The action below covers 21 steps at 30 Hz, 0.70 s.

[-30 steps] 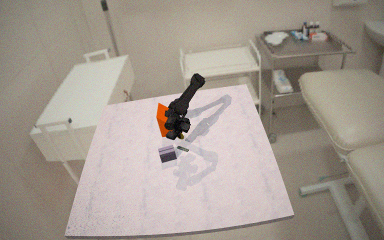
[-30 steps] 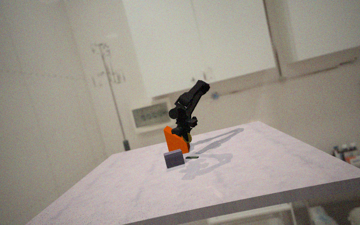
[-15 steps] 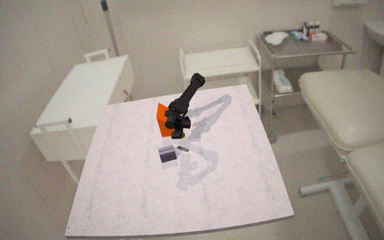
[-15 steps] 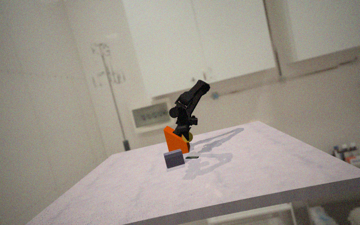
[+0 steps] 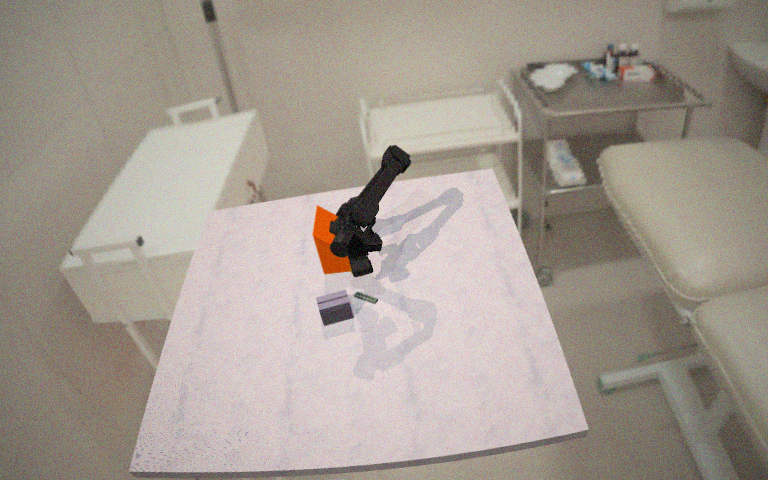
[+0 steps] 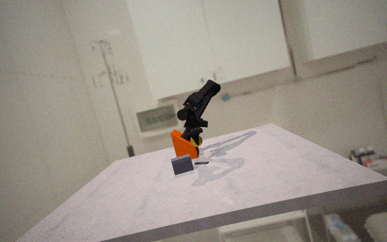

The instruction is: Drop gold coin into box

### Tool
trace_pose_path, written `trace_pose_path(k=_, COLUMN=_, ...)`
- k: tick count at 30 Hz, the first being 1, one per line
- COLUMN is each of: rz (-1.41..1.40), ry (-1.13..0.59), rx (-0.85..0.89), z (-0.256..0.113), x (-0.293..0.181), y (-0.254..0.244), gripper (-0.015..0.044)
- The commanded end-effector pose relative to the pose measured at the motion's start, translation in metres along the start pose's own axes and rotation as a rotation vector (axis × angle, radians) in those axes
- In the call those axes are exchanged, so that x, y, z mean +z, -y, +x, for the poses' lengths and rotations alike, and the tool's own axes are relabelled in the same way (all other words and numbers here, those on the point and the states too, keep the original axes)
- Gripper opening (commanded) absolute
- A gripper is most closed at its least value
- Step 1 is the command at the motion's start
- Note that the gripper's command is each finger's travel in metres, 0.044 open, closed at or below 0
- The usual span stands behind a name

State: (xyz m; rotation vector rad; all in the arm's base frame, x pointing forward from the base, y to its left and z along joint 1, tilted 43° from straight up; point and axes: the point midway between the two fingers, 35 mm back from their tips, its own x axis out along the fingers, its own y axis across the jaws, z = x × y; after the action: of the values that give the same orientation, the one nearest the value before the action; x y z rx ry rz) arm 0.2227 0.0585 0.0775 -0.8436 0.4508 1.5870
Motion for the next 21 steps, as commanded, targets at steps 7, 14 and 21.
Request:
trace_pose_path(k=7, rz=-0.008, ry=-0.006, rx=0.003, z=-0.002, x=-0.016, y=0.011, gripper=0.0)
trace_pose_path(k=14, rz=-0.008, ry=-0.007, rx=0.003, z=-0.003, x=-0.03, y=0.02, gripper=0.0)
trace_pose_path(k=21, rz=-0.009, ry=-0.008, rx=0.002, z=-0.004, x=-0.045, y=0.028, gripper=0.0)
